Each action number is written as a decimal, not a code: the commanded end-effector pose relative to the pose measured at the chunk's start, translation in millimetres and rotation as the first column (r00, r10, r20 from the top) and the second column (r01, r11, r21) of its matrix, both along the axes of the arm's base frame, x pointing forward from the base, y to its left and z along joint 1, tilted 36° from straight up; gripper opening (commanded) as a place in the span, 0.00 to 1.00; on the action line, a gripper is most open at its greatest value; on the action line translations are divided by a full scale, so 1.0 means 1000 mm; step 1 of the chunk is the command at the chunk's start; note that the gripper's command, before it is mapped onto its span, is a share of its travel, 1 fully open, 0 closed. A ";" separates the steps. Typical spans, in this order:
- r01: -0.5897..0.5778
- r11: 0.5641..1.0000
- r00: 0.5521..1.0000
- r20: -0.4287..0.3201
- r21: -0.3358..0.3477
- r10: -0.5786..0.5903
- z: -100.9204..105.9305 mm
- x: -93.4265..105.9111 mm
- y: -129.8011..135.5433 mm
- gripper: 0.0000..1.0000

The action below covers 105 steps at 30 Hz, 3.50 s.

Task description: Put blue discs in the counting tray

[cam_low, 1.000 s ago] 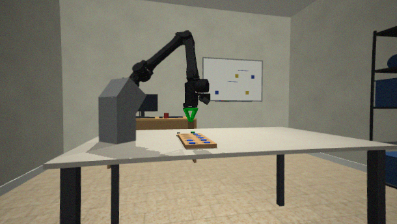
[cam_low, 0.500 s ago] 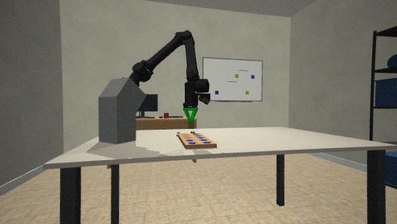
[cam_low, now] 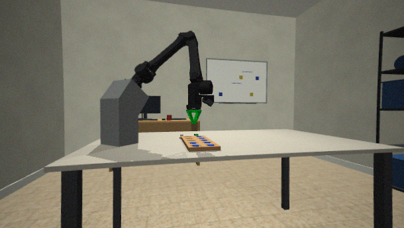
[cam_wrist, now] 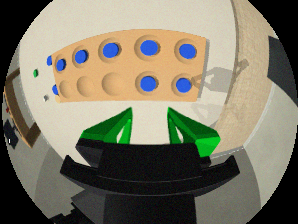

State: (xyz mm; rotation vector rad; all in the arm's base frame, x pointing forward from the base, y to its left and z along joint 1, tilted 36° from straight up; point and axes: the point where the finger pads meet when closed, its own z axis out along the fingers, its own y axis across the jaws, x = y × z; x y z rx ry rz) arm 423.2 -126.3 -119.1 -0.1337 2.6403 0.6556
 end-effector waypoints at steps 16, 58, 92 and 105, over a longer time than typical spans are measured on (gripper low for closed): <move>-0.005 0.999 0.999 0.053 -0.038 0.007 0.019 0.023 -0.004 0.46; 0.402 0.896 0.586 0.805 -0.189 -0.093 0.505 0.151 0.088 0.46; 0.285 0.894 0.556 0.819 -0.345 0.139 0.509 0.126 0.163 0.46; 0.142 0.853 0.610 0.723 -0.502 0.324 0.449 0.133 0.181 0.46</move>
